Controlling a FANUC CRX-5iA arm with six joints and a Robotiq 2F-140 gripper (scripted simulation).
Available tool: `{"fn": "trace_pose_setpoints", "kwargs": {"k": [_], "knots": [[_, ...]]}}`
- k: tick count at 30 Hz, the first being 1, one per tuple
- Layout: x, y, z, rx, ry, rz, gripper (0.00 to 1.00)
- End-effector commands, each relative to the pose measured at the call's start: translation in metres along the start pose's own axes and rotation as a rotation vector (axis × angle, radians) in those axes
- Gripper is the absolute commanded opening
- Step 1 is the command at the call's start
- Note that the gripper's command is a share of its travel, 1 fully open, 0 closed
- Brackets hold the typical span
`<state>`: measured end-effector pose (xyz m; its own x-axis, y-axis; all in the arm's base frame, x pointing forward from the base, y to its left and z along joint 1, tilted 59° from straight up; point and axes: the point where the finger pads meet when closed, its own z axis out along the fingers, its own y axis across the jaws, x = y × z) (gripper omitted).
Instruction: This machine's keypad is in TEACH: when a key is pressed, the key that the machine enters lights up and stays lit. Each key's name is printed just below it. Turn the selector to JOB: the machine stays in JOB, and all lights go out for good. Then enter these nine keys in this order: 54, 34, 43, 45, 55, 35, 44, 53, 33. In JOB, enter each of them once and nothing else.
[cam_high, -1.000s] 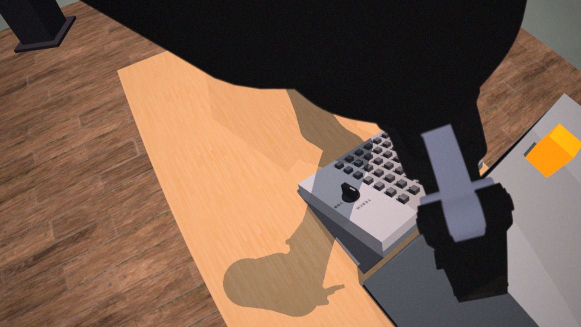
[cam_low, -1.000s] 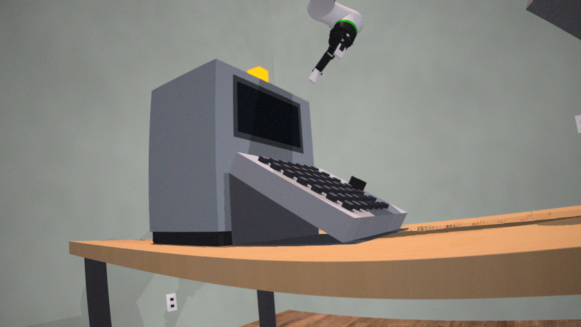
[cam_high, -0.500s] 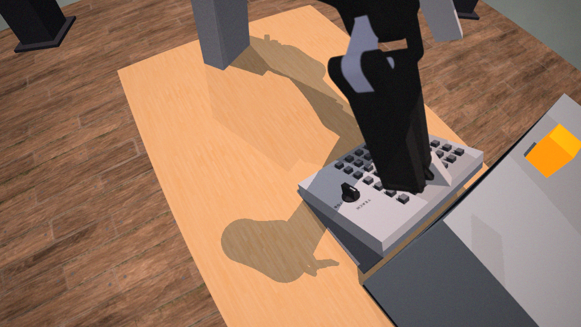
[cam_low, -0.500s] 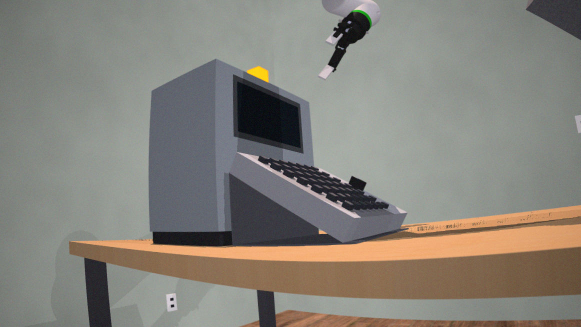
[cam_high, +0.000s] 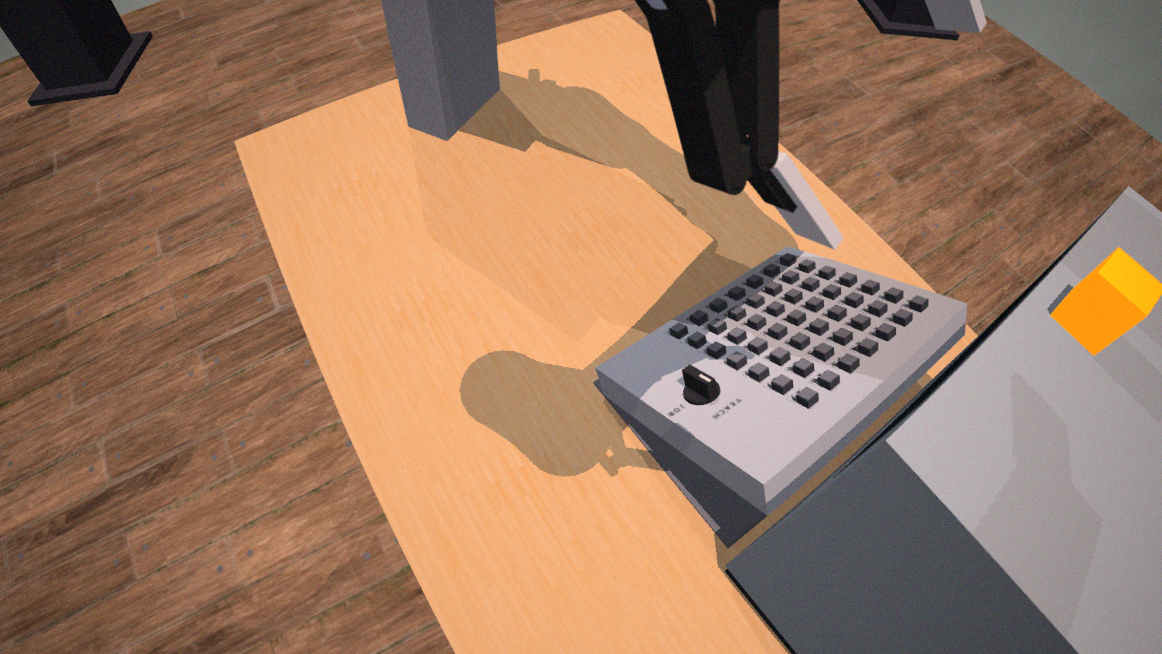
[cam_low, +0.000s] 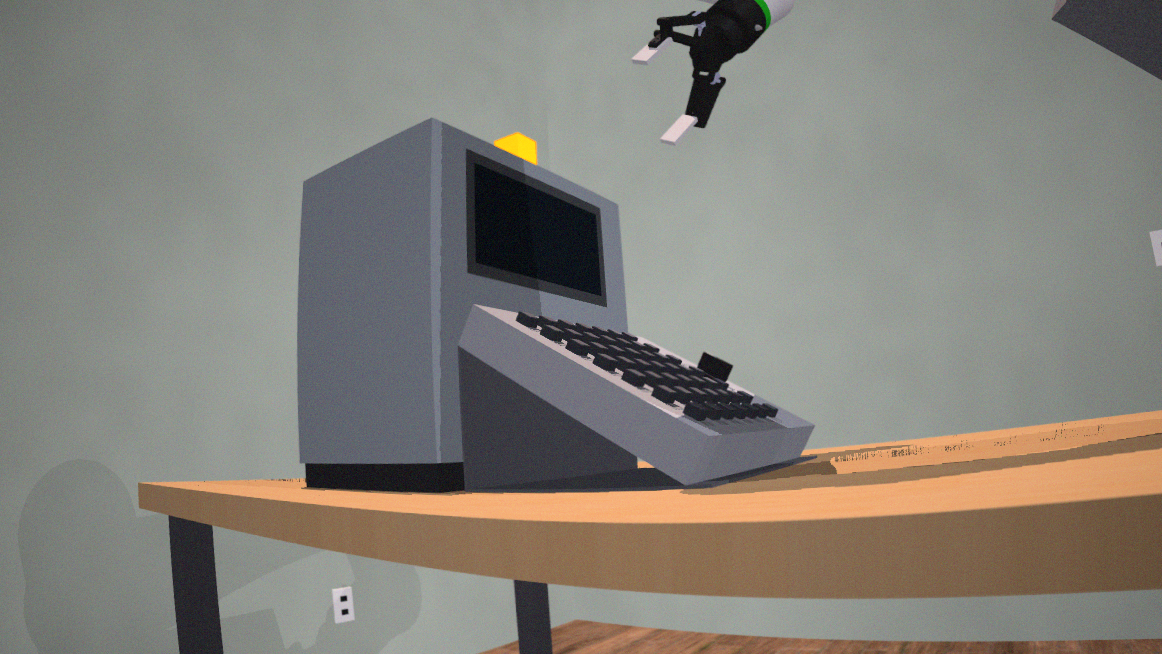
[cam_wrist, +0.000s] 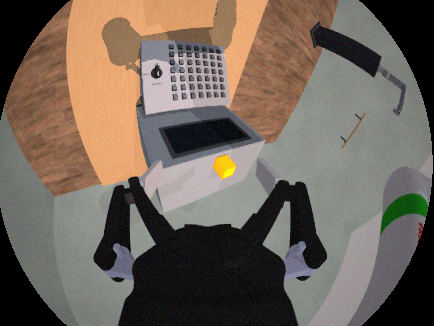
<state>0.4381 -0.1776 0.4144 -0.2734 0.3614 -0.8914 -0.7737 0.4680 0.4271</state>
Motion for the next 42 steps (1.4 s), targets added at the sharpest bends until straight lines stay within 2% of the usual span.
{"fn": "trace_pose_setpoints", "kwargs": {"k": [1,3,4,18,20,22,35,37,42], "knots": [[0.013,0.018,0.004,0.042,-0.049,0.155,1.0],[0.013,0.018,0.004,0.042,-0.049,0.155,1.0],[0.02,0.029,0.007,0.066,-0.078,0.245,1.0],[0.054,0.08,0.019,0.185,-0.211,0.675,1.0],[0.054,0.08,0.019,0.185,-0.211,0.675,1.0],[0.063,0.093,0.022,0.216,-0.247,0.789,1.0],[0.092,0.137,0.032,0.317,-0.362,1.158,1.0],[0.092,0.137,0.032,0.317,-0.362,1.158,1.0],[0.106,0.158,0.037,0.365,-0.417,1.334,1.0]]}}
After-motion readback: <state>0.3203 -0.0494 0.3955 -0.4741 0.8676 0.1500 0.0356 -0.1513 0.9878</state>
